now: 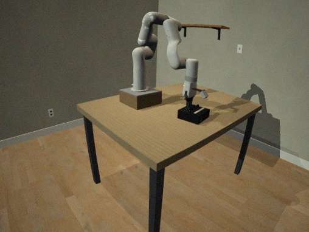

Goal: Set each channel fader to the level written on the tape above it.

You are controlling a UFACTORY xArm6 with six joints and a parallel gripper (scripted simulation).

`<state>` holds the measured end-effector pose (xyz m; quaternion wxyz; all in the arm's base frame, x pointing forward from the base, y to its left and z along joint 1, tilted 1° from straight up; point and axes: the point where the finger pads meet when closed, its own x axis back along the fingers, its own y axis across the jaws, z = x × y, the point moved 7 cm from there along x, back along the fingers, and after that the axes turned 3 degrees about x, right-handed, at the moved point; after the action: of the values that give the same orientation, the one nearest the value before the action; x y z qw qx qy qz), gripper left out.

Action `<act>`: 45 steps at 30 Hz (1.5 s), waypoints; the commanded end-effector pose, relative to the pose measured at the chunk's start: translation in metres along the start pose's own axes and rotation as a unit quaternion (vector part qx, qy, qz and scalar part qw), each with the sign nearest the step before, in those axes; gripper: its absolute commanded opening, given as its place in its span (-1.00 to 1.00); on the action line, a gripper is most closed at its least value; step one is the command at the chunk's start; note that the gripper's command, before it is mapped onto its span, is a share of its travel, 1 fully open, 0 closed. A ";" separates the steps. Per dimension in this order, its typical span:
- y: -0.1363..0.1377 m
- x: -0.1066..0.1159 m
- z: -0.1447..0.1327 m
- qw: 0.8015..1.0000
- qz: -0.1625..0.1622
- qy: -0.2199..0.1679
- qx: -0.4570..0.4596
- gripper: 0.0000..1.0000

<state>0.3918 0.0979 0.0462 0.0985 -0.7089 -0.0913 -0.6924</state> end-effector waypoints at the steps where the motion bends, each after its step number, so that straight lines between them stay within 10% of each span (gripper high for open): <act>1: 0.000 0.001 0.004 1.000 0.000 0.002 0.000 -1.00; 45: 0.001 0.001 0.011 1.000 0.000 0.002 0.000 -1.00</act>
<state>0.4009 0.0999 0.0461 0.0985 -0.7089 -0.0913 -0.6924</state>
